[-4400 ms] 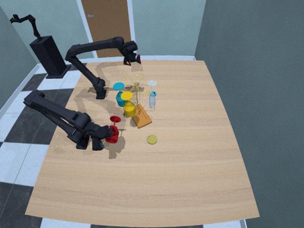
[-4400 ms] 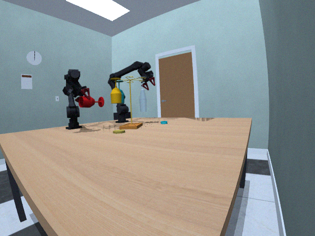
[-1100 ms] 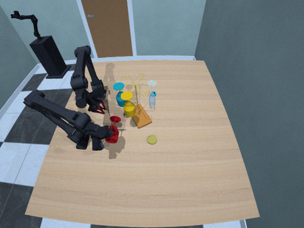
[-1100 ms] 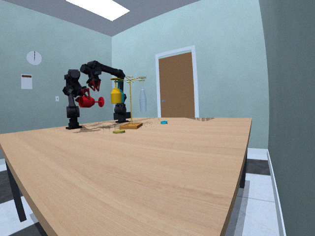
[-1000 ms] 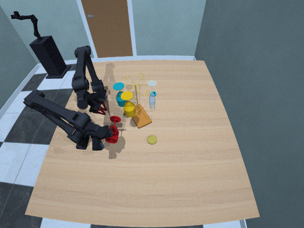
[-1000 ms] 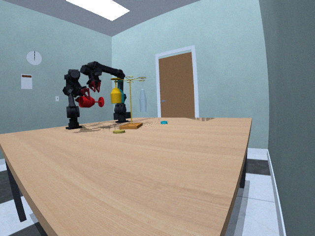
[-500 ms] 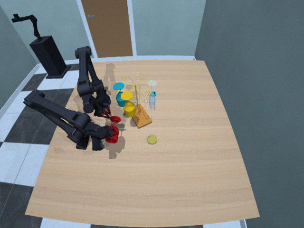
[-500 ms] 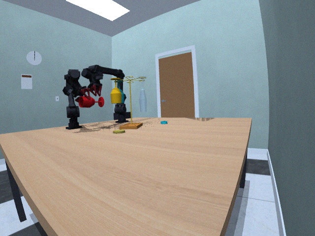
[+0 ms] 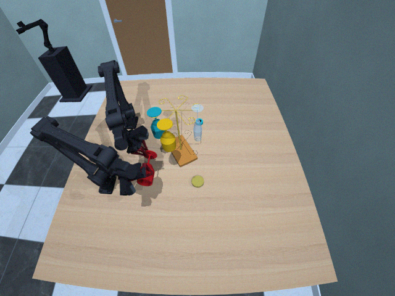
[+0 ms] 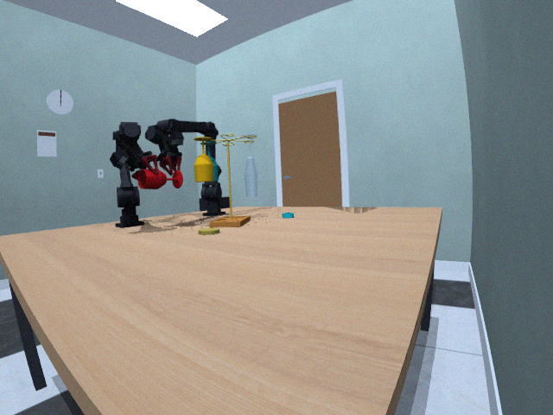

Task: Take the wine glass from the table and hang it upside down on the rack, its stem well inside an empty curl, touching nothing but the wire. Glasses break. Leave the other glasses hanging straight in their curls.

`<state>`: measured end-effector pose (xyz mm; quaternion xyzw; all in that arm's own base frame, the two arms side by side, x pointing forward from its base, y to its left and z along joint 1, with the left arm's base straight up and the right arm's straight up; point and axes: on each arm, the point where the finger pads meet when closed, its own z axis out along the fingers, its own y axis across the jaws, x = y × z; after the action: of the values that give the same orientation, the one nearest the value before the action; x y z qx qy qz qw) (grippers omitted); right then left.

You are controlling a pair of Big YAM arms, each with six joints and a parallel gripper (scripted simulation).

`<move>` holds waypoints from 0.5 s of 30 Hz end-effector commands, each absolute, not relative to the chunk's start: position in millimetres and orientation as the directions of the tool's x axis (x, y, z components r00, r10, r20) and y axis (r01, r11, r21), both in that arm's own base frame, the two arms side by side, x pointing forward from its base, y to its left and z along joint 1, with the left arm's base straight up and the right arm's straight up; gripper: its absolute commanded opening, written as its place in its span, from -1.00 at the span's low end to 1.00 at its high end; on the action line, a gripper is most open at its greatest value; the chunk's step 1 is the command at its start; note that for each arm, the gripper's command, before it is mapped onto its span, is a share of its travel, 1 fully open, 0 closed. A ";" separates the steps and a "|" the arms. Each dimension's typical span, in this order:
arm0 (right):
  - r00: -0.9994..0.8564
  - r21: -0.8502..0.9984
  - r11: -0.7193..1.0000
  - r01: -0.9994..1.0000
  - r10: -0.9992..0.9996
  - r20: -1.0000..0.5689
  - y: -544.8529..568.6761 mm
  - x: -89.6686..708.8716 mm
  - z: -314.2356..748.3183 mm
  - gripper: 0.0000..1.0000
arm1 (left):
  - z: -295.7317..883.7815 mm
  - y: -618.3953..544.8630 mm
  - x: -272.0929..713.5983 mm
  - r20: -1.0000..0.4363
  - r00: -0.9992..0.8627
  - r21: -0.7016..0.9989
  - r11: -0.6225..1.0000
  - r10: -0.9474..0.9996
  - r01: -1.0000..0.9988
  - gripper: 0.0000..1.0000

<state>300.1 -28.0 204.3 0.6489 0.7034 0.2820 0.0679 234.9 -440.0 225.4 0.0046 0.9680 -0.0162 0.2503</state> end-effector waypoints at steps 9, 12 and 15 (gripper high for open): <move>-0.165 0.523 0.009 0.852 0.953 0.253 -29.5 308.2 219.7 0.51 | 232.5 -443.2 240.3 -0.494 -0.870 -0.044 0.999 0.001 0.026 -0.64; -0.165 0.523 0.009 0.852 0.953 0.253 -29.5 308.2 219.7 0.51 | 232.5 -443.2 240.3 -0.494 -0.870 -0.044 0.999 0.001 0.026 -0.81; -0.165 0.523 0.009 0.852 0.953 0.253 -29.5 308.2 219.7 0.51 | 232.5 -443.2 240.3 -0.494 -0.870 -0.044 0.999 0.001 0.026 -0.98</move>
<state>300.1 -28.0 204.3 0.6489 0.7034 0.2820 0.0679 235.9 -438.3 223.9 0.0049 0.9682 -0.0139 0.2497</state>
